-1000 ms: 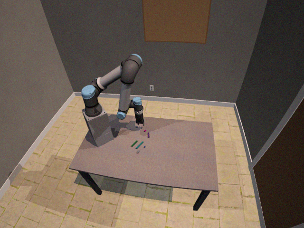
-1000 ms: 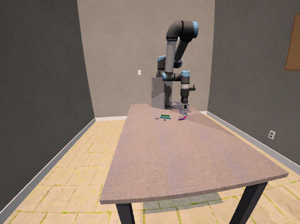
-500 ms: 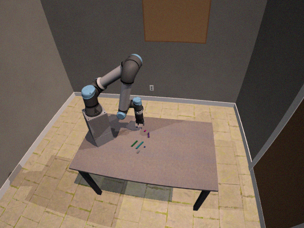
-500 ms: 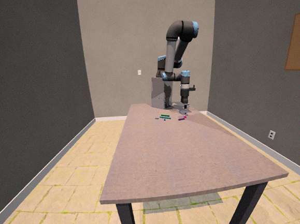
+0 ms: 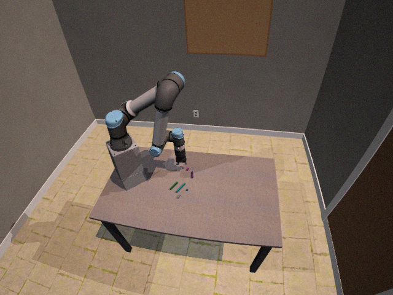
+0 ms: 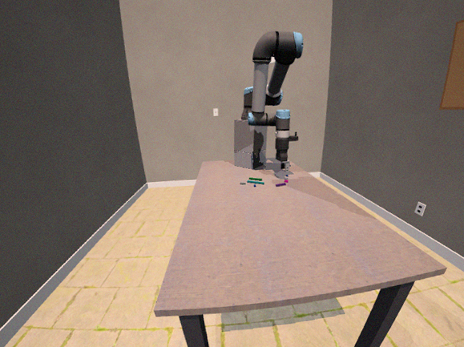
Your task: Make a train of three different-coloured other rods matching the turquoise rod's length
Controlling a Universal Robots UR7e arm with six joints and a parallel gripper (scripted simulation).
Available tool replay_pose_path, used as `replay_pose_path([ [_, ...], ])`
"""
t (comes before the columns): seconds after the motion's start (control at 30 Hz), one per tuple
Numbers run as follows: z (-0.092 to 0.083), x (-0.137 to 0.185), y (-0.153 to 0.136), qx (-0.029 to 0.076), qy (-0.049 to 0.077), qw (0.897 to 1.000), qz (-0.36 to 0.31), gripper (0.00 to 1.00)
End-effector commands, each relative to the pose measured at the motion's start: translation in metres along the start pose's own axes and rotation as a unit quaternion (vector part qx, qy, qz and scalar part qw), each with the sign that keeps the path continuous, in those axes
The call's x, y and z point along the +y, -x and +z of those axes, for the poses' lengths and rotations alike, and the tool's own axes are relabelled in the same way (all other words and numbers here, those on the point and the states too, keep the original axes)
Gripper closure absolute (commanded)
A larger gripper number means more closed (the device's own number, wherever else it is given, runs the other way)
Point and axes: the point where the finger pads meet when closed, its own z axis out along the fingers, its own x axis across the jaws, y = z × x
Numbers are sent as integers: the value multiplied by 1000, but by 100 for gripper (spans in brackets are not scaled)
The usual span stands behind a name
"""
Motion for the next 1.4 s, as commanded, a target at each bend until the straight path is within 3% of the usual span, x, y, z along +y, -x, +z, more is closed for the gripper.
replay_pose_path([
  [0.0, 0, 26, -1, 0, 0, 999, -52, 0],
  [0.3, 0, 72, 1, 0, 1, 990, -143, 0],
  [0.7, 0, 145, 15, 1, 0, 959, -282, 0],
  [1.03, 0, 169, 22, 1, 0, 945, -326, 0],
  [1.37, 0, 172, 23, 1, 0, 943, -333, 0],
])
